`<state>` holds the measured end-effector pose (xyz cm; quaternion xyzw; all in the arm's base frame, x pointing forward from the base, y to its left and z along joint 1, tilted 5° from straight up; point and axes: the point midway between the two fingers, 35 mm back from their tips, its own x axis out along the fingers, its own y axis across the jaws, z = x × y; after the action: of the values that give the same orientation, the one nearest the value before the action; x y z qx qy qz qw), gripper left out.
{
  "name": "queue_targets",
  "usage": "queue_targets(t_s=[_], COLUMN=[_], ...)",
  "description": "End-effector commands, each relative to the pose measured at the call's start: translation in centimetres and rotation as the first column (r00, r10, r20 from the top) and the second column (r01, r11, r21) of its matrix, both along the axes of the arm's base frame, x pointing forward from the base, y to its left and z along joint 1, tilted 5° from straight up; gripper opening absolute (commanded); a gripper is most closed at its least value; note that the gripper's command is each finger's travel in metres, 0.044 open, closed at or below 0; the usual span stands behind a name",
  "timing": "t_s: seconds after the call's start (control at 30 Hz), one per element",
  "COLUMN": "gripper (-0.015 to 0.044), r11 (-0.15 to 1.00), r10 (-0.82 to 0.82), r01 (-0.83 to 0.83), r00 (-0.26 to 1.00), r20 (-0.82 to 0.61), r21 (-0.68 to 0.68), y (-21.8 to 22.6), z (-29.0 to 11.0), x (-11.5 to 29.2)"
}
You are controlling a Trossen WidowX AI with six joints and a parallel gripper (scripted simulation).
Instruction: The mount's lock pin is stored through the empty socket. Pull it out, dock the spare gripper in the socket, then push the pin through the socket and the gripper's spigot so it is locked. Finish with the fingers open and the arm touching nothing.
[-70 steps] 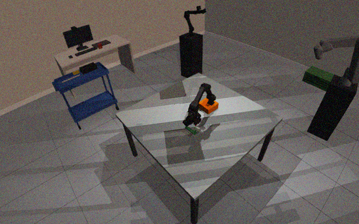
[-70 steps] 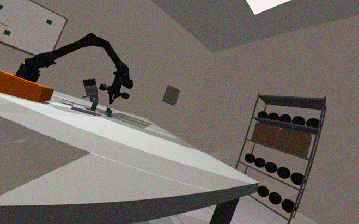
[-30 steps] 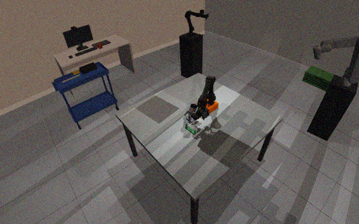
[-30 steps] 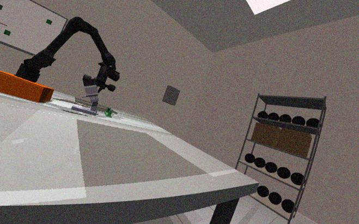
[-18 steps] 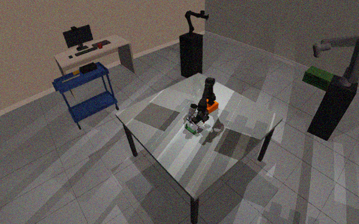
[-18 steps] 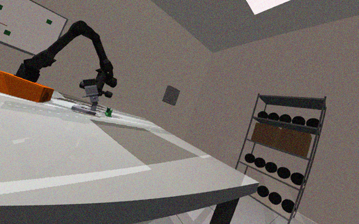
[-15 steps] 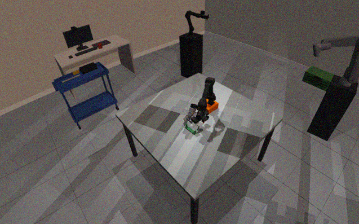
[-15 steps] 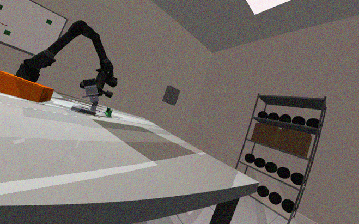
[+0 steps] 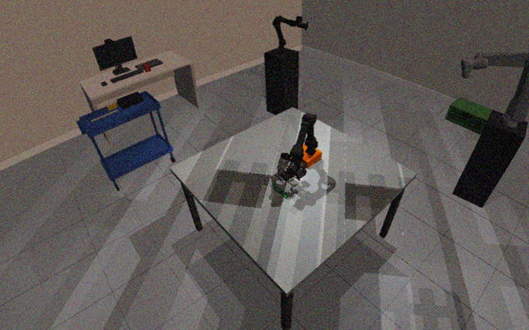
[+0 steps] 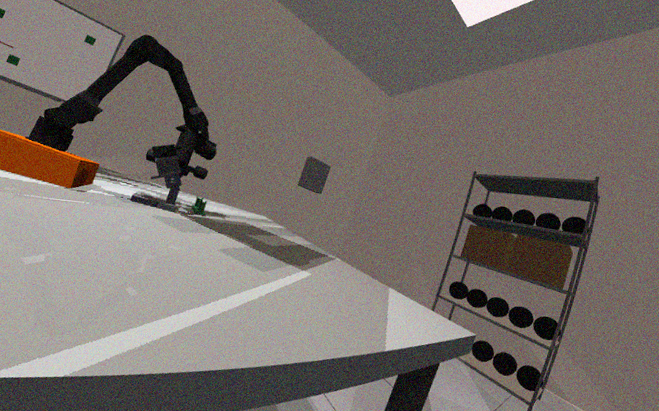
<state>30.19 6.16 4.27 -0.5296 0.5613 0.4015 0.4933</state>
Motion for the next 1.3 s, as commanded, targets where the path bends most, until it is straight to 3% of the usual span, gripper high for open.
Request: queue_targets(t_s=[0.0, 1.27], gripper=[0.0, 0.0], r11=[1.0, 1.0], r10=[0.004, 0.004], r01=[-0.004, -0.004], r00=[1.0, 1.0], r20=[0.001, -0.001], r21=[0.005, 0.005], y=[-0.2, -3.2], z=[0.1, -0.2], x=[0.1, -0.3])
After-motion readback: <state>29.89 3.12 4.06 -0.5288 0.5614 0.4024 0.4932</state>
